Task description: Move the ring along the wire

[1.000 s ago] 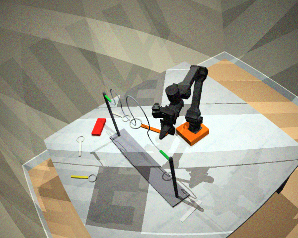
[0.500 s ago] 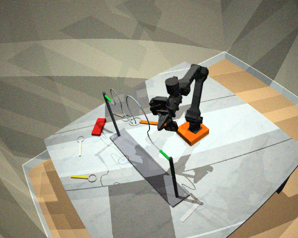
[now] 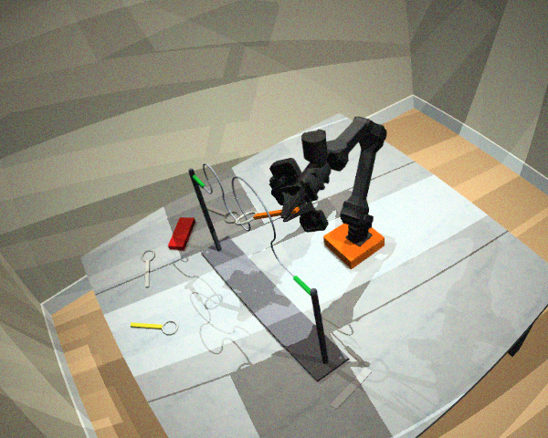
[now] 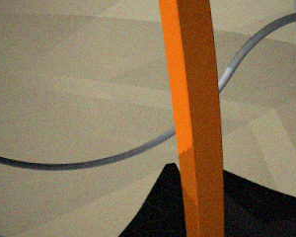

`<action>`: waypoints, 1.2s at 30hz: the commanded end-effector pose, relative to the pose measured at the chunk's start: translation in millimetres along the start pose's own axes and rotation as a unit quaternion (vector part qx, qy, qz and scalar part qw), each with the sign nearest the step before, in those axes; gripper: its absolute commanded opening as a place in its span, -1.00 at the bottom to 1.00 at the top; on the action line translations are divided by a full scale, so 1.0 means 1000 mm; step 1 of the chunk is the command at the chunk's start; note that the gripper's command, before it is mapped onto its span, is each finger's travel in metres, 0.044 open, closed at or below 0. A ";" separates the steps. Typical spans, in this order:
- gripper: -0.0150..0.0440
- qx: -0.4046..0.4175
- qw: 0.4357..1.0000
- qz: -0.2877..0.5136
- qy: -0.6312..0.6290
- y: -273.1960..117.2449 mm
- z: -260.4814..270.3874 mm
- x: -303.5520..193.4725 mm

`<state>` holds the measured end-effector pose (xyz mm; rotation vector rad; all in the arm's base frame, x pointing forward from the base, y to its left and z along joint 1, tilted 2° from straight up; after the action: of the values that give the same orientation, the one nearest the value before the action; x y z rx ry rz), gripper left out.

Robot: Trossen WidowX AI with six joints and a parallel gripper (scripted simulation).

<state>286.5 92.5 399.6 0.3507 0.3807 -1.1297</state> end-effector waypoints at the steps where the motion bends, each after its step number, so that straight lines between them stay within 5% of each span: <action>1: -1.00 0.019 0.999 0.009 0.032 -0.002 0.014 -0.002; 36: -1.00 -0.018 0.999 -0.003 -0.036 -0.006 0.033 -0.001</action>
<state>284.3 74.7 427.7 0.3171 0.3615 -1.1338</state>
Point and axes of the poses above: the point midway between the two fingers, 35 mm back from their tips, its own y axis out along the fingers, its own z axis across the jaws, x = y × z, the point moved 2 cm from there along -y, back along the fingers, and after that the axes turned 6 degrees about y, right-handed, at the moved point
